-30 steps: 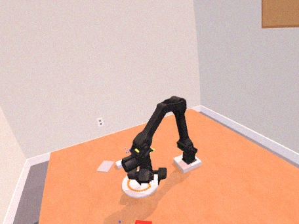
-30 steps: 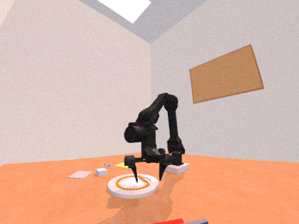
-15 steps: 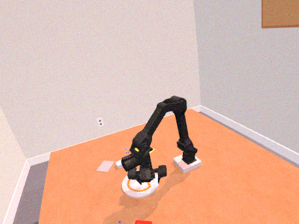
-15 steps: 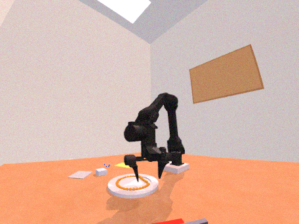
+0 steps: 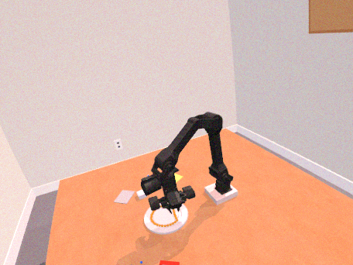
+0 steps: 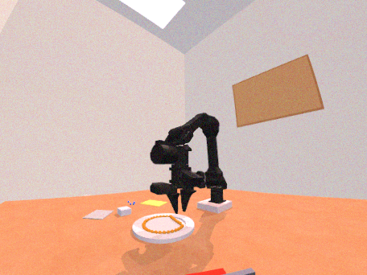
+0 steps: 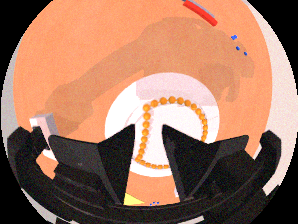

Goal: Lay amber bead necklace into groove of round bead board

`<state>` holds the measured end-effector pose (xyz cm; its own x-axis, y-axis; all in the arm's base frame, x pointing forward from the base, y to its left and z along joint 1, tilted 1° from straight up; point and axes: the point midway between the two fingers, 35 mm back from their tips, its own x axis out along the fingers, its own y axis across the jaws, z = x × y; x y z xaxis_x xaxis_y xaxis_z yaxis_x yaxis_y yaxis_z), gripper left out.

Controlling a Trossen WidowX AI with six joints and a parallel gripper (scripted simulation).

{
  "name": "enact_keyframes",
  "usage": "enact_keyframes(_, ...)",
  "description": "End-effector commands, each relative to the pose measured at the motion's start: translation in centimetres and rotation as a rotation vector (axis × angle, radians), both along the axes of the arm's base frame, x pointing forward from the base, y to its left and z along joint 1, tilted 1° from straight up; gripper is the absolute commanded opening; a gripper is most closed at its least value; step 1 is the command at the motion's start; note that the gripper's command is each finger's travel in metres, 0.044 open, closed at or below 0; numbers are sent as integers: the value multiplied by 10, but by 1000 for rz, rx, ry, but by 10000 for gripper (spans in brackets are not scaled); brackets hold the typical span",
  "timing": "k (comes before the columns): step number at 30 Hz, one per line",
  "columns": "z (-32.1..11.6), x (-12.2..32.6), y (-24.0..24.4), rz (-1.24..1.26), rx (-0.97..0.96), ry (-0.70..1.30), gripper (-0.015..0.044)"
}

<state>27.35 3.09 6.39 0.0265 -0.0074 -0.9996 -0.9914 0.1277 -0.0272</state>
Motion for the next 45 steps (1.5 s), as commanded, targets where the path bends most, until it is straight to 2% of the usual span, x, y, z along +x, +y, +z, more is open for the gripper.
enact_keyframes(1,-9,0,-1,14,0,0,120)
enact_keyframes(29,-38,1,-1,14,-1,0,120)
enact_keyframes(34,-35,1,-1,8,-1,3,0)
enact_keyframes(45,-35,1,-1,8,-1,3,0)
